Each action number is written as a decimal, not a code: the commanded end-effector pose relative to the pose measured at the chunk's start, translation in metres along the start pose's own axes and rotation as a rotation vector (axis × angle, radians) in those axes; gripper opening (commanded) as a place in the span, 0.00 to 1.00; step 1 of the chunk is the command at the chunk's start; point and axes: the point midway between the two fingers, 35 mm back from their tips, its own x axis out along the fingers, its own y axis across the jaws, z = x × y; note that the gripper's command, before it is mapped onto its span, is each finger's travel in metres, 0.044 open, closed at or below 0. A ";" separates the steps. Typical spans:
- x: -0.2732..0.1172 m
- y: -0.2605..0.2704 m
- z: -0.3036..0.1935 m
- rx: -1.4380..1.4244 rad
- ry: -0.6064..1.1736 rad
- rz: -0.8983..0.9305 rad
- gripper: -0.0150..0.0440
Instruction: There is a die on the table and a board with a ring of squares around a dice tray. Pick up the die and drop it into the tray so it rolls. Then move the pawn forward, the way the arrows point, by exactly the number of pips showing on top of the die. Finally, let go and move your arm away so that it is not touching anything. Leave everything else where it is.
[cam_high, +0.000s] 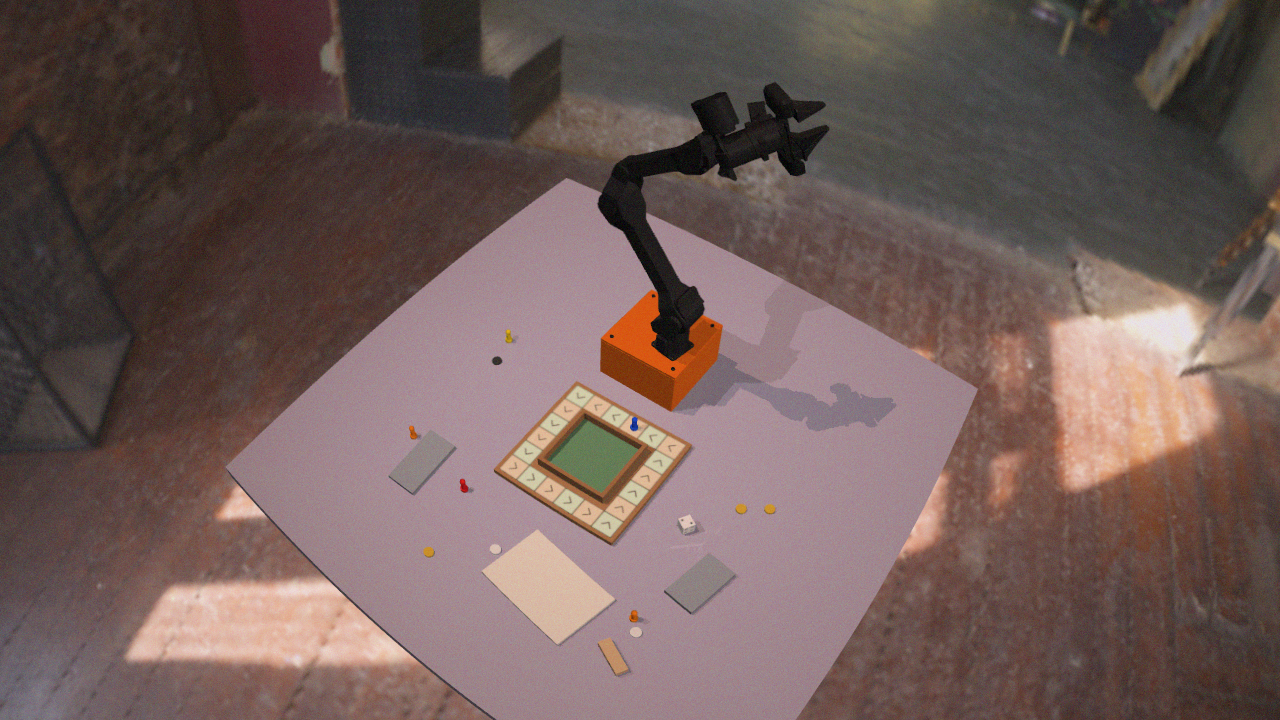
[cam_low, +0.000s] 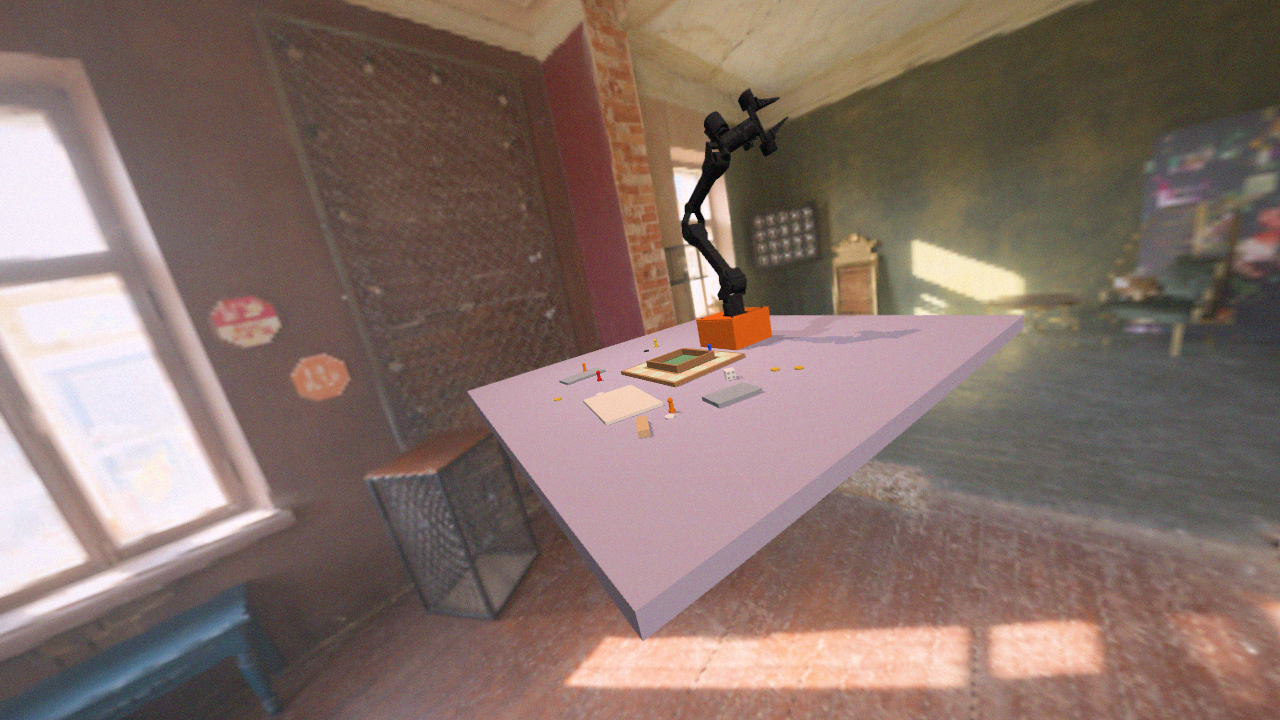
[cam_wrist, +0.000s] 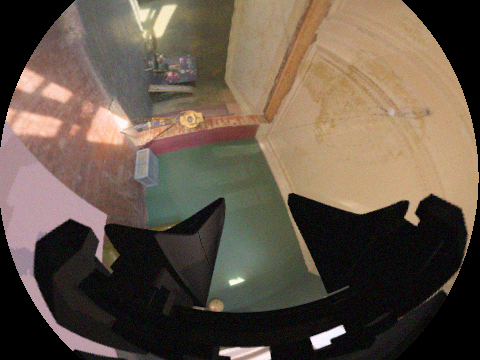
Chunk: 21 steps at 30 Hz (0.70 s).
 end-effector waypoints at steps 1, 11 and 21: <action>0.005 0.024 -0.070 0.259 0.204 0.021 0.72; -0.014 0.070 -0.176 0.674 0.539 -0.016 0.72; -0.092 0.155 -0.304 1.288 1.030 -0.230 0.72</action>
